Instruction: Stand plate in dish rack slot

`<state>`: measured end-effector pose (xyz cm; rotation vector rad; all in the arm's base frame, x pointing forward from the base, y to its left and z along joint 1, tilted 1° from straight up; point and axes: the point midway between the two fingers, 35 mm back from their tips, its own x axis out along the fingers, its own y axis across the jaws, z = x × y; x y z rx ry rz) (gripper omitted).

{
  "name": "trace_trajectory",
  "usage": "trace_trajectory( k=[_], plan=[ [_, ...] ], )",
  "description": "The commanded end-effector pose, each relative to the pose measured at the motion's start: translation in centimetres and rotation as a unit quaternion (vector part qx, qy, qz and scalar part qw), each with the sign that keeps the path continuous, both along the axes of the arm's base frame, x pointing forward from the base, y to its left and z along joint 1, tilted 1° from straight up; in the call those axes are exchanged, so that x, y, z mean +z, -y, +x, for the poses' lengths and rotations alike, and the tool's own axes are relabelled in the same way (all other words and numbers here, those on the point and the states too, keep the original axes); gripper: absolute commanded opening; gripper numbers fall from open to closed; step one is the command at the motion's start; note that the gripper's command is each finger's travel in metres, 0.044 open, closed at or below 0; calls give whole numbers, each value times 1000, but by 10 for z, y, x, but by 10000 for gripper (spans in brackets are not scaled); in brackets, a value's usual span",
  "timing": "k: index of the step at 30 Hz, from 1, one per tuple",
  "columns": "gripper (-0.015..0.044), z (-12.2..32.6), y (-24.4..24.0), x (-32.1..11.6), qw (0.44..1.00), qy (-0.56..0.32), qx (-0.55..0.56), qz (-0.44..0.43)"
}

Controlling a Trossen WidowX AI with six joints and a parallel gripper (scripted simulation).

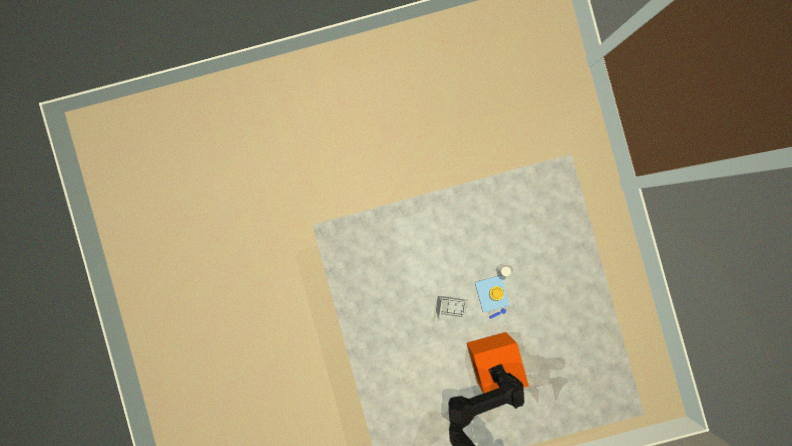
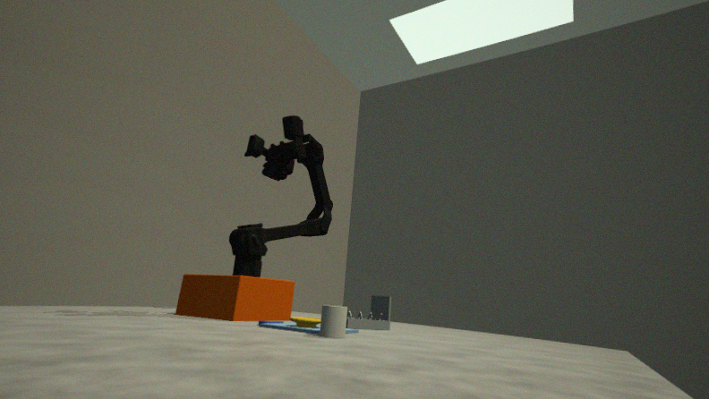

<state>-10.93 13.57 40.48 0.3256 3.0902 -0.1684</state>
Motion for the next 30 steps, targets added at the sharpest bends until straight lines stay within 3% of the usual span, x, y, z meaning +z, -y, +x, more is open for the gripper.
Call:
trace_trajectory(
  k=[1,16,30],
  plan=[
    [400,-1,2,0,1000,0,2,-1],
    [400,-33,153,1,971,69,202,-109],
    [400,10,303,-36,892,214,349,-191]
  ],
)
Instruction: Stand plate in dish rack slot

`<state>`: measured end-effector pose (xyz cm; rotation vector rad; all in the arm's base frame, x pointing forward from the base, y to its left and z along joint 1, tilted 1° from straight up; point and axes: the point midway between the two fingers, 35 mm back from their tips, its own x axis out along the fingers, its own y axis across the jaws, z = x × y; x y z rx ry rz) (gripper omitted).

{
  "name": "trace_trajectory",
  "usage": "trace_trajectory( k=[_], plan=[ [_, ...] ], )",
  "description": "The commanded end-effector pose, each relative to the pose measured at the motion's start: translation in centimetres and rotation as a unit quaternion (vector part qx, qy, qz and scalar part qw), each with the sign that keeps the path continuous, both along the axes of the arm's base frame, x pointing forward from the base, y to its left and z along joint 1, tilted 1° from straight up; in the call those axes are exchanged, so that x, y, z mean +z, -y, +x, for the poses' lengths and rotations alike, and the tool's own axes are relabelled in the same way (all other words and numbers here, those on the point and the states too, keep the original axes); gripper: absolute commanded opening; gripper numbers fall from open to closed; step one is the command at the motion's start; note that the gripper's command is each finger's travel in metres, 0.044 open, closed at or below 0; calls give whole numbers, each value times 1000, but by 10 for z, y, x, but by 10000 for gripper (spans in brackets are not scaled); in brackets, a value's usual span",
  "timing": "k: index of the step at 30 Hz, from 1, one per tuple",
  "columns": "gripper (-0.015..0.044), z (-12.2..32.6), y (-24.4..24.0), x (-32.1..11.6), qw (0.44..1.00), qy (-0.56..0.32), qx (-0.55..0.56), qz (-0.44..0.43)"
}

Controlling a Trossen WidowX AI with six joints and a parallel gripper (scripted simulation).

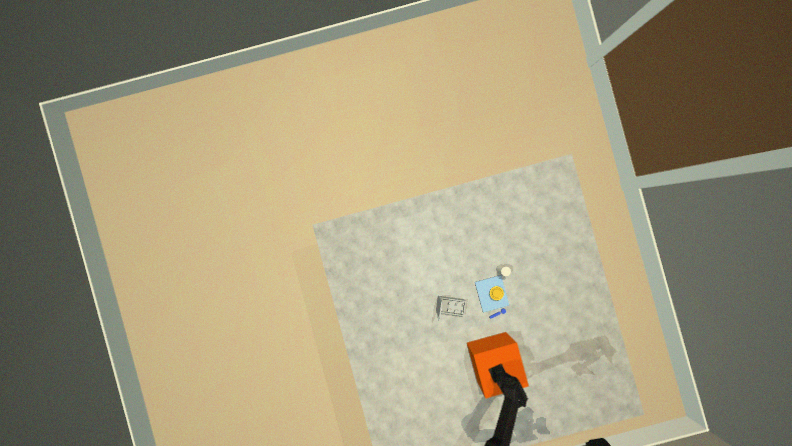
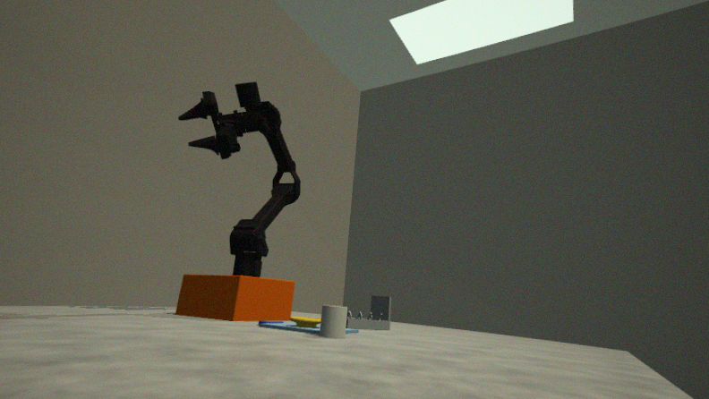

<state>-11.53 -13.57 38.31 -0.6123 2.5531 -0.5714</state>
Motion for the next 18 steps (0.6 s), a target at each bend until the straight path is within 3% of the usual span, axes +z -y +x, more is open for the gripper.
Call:
trace_trajectory(
  k=[1,11,18],
  plan=[
    [400,22,41,-19,998,48,45,-4],
    [400,74,98,-54,984,136,119,-8],
    [400,134,136,-98,959,240,152,4]
  ],
)
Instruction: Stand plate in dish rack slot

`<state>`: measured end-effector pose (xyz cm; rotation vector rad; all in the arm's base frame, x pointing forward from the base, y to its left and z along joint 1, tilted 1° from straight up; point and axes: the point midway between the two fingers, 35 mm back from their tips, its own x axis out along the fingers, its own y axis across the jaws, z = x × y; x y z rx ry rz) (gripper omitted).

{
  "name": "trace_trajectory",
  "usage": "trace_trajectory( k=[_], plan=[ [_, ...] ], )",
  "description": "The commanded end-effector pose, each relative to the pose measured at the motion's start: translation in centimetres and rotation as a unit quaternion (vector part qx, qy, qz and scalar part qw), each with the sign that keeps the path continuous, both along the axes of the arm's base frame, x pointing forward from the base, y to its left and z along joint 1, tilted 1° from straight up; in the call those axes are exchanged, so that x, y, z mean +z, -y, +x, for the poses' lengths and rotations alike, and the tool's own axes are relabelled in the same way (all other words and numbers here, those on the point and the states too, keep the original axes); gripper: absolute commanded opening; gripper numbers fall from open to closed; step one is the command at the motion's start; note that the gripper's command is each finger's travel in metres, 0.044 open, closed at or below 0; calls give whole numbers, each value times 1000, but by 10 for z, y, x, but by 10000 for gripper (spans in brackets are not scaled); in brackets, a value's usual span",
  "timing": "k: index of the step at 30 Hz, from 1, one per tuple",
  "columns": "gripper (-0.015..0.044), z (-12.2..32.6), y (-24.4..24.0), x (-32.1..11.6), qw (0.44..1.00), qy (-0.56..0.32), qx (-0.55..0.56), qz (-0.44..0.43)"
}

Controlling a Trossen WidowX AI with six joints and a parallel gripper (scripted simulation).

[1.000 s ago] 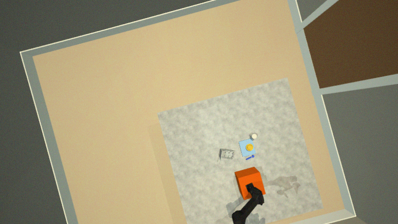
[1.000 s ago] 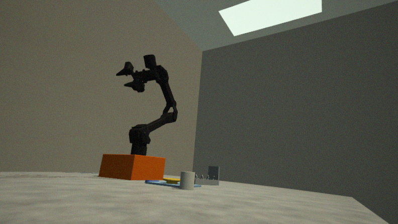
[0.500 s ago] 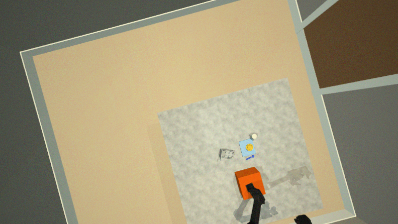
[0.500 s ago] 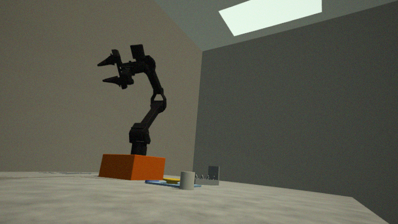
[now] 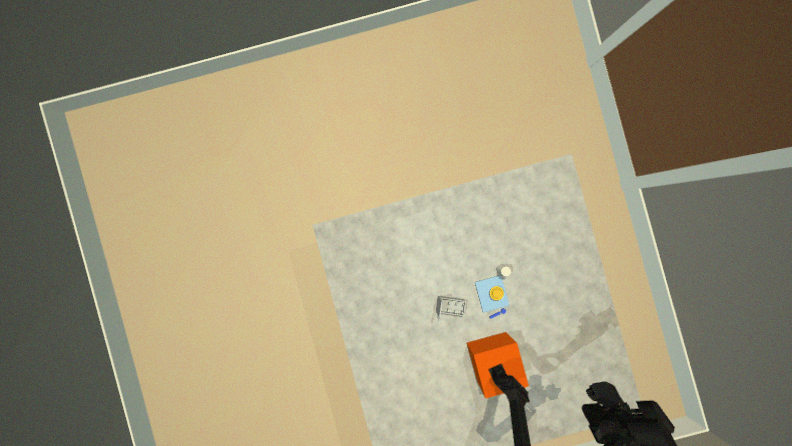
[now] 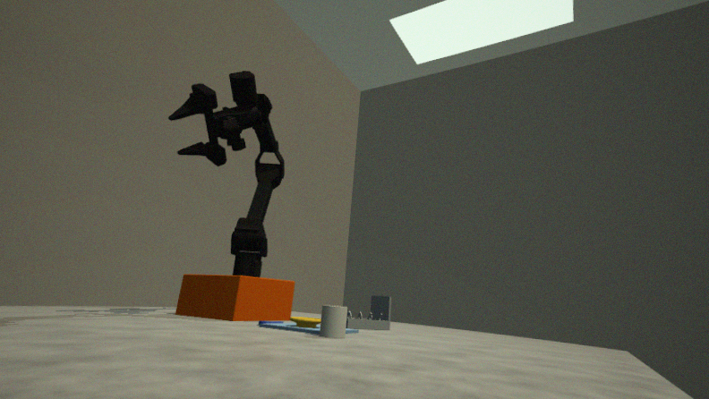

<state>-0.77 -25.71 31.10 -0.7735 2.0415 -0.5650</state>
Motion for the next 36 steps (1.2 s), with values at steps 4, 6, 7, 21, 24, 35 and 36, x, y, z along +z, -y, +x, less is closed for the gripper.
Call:
trace_trajectory(
  k=[4,6,7,21,24,35,36],
  plan=[
    [400,65,28,-55,994,98,29,46],
    [400,87,32,-72,989,128,33,62],
    [400,97,33,-80,987,143,34,70],
    [400,234,-8,-207,929,292,-13,226],
    [400,256,-29,-235,914,307,-39,263],
    [400,294,-95,-301,876,314,-122,344],
    [400,294,-95,-301,876,314,-122,344]
  ],
)
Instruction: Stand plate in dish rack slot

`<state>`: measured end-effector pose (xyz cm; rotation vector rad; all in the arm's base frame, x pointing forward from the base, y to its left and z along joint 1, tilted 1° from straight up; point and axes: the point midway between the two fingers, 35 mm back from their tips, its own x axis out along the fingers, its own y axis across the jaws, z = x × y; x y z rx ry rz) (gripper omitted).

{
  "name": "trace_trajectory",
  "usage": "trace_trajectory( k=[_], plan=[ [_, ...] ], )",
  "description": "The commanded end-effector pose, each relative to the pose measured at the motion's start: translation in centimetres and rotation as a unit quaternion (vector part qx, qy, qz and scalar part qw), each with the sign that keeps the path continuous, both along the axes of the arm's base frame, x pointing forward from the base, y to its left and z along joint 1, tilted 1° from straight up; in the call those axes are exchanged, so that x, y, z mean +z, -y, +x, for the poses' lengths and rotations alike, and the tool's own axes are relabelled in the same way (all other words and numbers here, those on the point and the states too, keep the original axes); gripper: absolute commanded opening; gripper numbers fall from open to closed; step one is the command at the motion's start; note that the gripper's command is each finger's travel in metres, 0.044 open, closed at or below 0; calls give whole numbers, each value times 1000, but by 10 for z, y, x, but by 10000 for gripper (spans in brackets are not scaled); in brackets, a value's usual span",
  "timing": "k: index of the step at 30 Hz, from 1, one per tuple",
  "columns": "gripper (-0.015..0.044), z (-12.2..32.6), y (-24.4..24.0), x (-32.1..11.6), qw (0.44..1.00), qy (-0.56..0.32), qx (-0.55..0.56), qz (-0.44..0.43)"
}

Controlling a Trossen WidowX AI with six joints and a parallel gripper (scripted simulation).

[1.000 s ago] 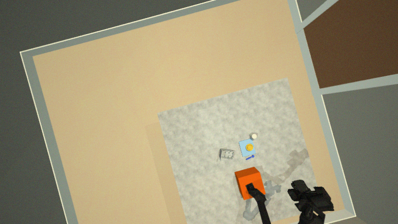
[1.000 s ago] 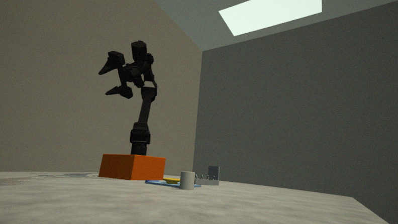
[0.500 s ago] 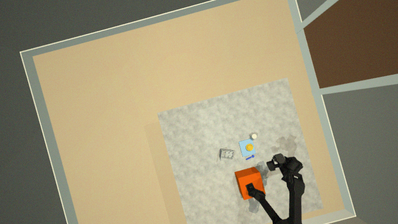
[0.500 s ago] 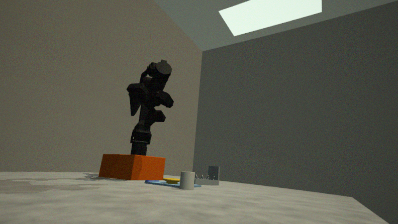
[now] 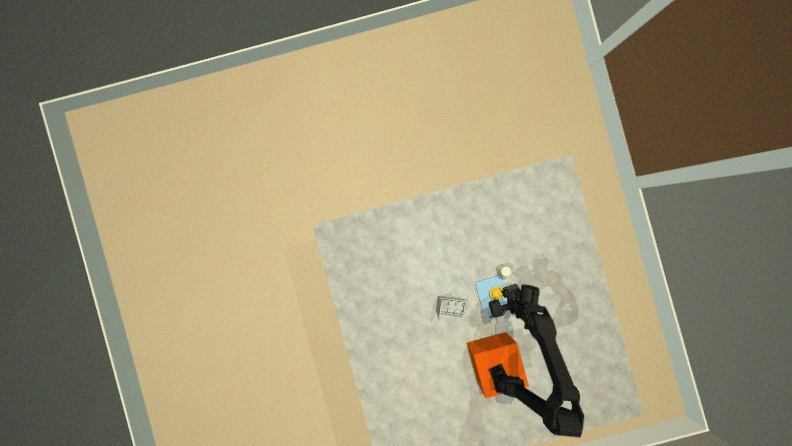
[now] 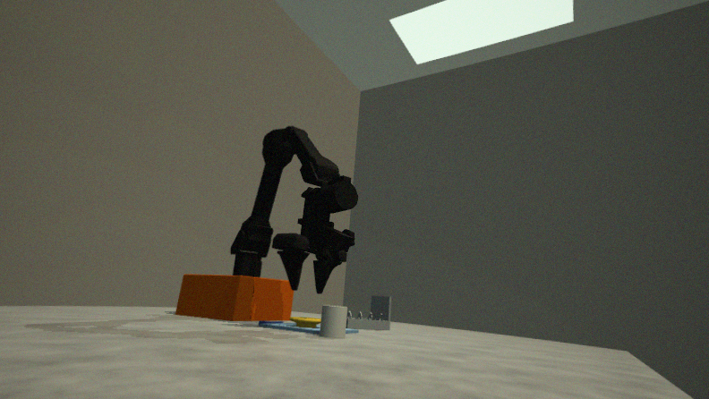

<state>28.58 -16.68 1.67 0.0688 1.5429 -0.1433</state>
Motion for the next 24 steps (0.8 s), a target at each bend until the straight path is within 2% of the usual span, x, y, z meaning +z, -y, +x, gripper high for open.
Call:
trace_trajectory(
  k=[1,24],
  plan=[
    [400,1,-5,-7,1000,-2,-13,11],
    [400,3,-3,-36,1000,-1,-13,10]
  ],
)
